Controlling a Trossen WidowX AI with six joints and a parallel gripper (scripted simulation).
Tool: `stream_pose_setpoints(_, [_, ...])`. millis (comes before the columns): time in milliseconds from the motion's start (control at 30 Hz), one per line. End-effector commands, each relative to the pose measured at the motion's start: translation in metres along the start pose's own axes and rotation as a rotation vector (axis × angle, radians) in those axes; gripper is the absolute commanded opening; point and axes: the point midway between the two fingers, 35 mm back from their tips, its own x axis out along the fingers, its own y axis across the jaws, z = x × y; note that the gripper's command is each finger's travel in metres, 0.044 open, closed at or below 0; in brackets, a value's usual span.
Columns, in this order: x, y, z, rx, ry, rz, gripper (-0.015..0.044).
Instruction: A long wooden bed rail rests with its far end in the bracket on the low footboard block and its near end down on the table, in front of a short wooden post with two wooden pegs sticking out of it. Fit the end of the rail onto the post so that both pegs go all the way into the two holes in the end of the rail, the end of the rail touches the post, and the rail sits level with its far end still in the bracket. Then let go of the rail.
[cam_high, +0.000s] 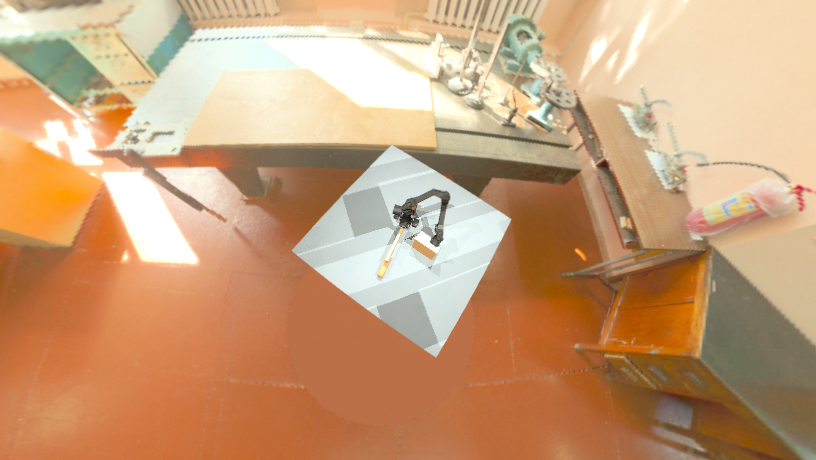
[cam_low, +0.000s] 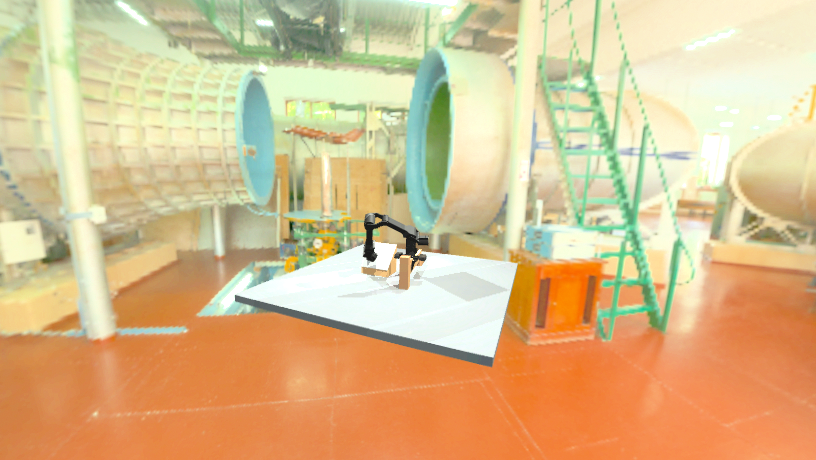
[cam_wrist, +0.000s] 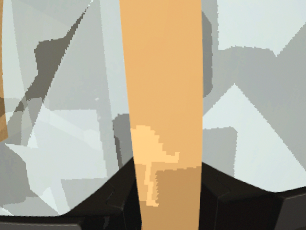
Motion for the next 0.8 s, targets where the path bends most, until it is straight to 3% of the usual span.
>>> stream_pose_setpoints(0, [-0.0018, -0.0006, -0.0012, -0.001, 0.004, -0.006, 0.0000])
stream_pose_setpoints(767, [-0.0055, -0.0008, -0.0064, -0.001, 0.004, -0.006, 0.0000])
